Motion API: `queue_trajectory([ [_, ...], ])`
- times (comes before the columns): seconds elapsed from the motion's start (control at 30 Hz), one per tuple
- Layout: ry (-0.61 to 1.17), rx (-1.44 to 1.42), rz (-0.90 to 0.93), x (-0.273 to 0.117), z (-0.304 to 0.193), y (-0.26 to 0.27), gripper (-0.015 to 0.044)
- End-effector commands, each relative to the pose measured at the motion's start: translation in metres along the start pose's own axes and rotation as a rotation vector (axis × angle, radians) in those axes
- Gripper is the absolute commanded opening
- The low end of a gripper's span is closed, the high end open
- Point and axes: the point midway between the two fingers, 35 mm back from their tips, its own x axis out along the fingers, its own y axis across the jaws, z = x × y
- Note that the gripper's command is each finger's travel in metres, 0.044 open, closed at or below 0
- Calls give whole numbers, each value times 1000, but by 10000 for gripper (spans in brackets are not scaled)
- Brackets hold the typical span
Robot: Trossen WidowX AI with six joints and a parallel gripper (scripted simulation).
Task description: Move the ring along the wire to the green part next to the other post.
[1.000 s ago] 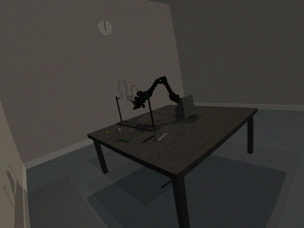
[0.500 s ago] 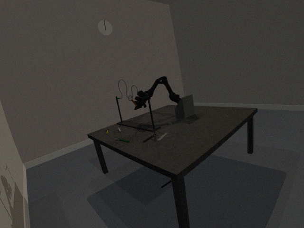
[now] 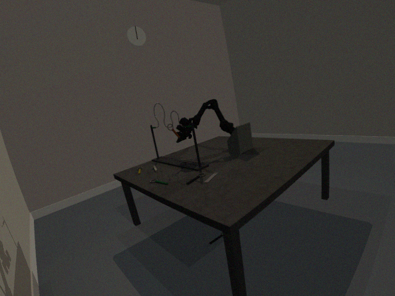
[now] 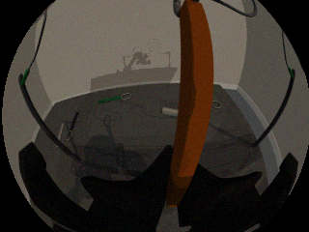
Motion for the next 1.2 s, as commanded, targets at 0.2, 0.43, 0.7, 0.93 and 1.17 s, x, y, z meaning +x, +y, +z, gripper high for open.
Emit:
queue_trajectory([
  [0.2,20,135,75,-4,0,27,-150],
  [0.43,37,263,149,-9,4,50,-150],
  [0.7,57,429,244,-18,14,77,-150],
  [0.93,76,580,331,-28,27,98,-150],
  [1.17,96,732,417,-39,43,116,-150],
])
